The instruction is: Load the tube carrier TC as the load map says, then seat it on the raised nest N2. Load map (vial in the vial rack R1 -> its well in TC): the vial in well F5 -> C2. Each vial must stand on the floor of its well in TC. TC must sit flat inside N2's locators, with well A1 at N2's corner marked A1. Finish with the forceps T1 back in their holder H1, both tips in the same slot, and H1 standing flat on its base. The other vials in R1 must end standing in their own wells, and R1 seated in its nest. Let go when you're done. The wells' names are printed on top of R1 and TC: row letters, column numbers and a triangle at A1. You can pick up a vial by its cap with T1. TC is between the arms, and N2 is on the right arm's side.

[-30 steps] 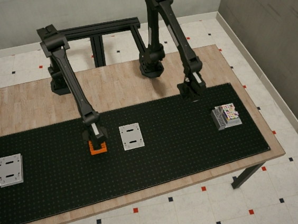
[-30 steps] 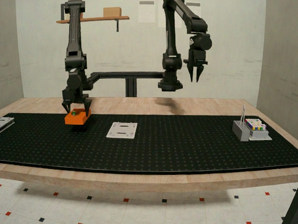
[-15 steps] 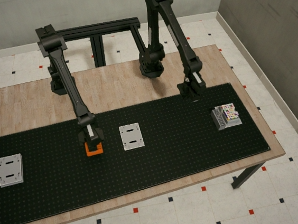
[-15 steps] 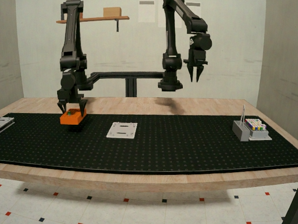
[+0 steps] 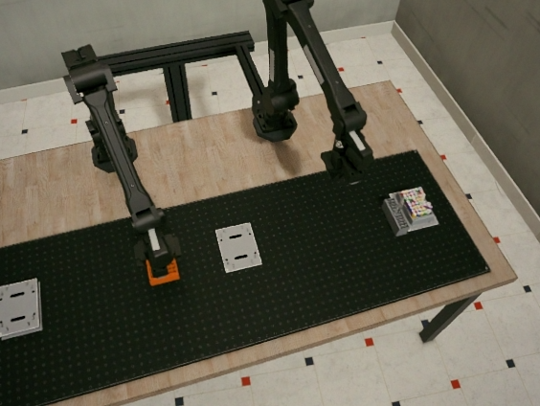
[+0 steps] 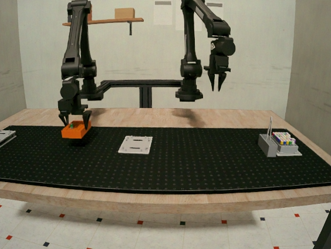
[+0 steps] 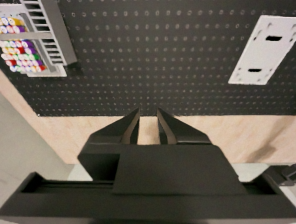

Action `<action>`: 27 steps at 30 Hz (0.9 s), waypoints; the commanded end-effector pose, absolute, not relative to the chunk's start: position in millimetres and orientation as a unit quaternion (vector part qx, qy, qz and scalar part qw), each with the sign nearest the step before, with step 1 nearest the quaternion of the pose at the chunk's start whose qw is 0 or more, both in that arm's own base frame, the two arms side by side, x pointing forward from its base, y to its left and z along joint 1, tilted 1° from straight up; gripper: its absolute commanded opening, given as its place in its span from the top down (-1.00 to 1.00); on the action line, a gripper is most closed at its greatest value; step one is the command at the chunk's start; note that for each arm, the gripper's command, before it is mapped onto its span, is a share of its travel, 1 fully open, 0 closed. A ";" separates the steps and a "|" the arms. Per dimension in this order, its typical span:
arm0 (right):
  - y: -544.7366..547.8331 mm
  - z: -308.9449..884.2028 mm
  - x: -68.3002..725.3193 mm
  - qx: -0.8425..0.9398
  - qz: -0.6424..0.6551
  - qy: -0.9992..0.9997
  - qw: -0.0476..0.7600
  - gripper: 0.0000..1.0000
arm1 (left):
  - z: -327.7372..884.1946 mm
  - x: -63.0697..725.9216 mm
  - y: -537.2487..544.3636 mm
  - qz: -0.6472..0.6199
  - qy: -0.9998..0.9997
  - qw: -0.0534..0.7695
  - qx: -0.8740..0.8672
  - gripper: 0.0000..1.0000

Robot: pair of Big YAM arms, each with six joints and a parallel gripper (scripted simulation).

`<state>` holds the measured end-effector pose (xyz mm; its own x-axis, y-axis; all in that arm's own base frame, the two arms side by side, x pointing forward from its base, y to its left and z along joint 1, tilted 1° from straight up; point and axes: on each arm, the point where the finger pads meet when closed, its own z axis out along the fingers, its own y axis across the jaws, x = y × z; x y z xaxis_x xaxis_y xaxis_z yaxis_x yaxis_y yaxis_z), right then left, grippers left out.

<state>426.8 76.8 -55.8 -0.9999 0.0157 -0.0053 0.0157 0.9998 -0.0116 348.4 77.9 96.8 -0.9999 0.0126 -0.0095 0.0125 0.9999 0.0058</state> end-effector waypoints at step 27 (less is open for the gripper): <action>30.9 -41.9 439.5 0.004 -0.002 1.000 0.027 1.00 | 108.9 360.5 81.7 0.008 1.000 0.022 0.000 0.52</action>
